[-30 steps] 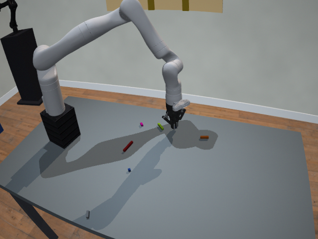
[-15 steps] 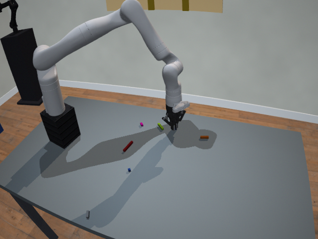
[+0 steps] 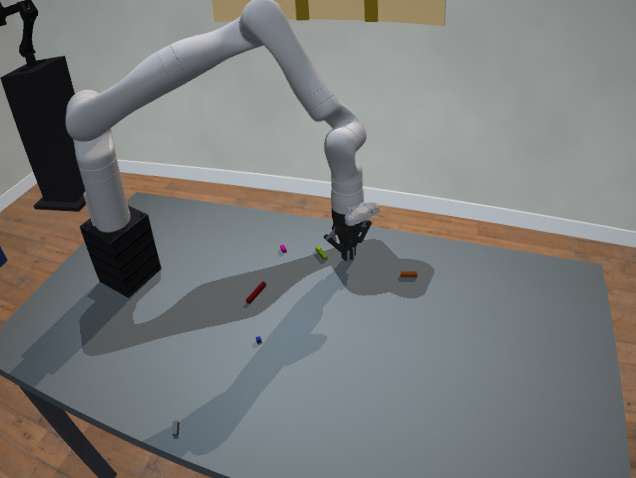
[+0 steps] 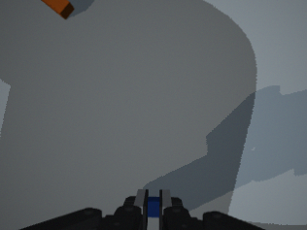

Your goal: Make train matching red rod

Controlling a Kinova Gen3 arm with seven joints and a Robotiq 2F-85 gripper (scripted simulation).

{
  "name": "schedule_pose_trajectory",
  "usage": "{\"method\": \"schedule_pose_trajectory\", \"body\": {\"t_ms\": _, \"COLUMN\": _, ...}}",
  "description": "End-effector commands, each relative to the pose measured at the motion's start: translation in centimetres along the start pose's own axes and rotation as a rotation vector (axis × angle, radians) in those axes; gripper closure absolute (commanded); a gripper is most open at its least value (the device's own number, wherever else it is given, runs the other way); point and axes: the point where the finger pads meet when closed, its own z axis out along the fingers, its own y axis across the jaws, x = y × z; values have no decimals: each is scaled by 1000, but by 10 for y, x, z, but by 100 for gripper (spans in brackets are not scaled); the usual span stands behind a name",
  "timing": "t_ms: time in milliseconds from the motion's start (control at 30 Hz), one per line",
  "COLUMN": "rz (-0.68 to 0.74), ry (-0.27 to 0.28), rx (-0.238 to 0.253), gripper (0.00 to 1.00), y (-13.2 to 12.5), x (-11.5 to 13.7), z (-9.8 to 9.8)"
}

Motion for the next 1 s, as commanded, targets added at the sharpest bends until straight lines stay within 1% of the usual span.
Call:
{"method": "schedule_pose_trajectory", "body": {"t_ms": 0, "rz": 0, "ry": 1, "rx": 2, "gripper": 95, "y": -1, "x": 0, "z": -1}}
{"method": "schedule_pose_trajectory", "body": {"t_ms": 567, "rz": 0, "ry": 1, "rx": 2, "gripper": 95, "y": -1, "x": 0, "z": -1}}
{"method": "schedule_pose_trajectory", "body": {"t_ms": 600, "rz": 0, "ry": 1, "rx": 2, "gripper": 92, "y": -1, "x": 0, "z": -1}}
{"method": "schedule_pose_trajectory", "body": {"t_ms": 667, "rz": 0, "ry": 1, "rx": 2, "gripper": 92, "y": -1, "x": 0, "z": -1}}
{"method": "schedule_pose_trajectory", "body": {"t_ms": 700, "rz": 0, "ry": 1, "rx": 2, "gripper": 88, "y": -1, "x": 0, "z": -1}}
{"method": "schedule_pose_trajectory", "body": {"t_ms": 767, "rz": 0, "ry": 1, "rx": 2, "gripper": 88, "y": -1, "x": 0, "z": -1}}
{"method": "schedule_pose_trajectory", "body": {"t_ms": 800, "rz": 0, "ry": 1, "rx": 2, "gripper": 84, "y": -1, "x": 0, "z": -1}}
{"method": "schedule_pose_trajectory", "body": {"t_ms": 867, "rz": 0, "ry": 1, "rx": 2, "gripper": 84, "y": -1, "x": 0, "z": -1}}
{"method": "schedule_pose_trajectory", "body": {"t_ms": 900, "rz": 0, "ry": 1, "rx": 2, "gripper": 80, "y": -1, "x": 0, "z": -1}}
{"method": "schedule_pose_trajectory", "body": {"t_ms": 967, "rz": 0, "ry": 1, "rx": 2, "gripper": 80, "y": -1, "x": 0, "z": -1}}
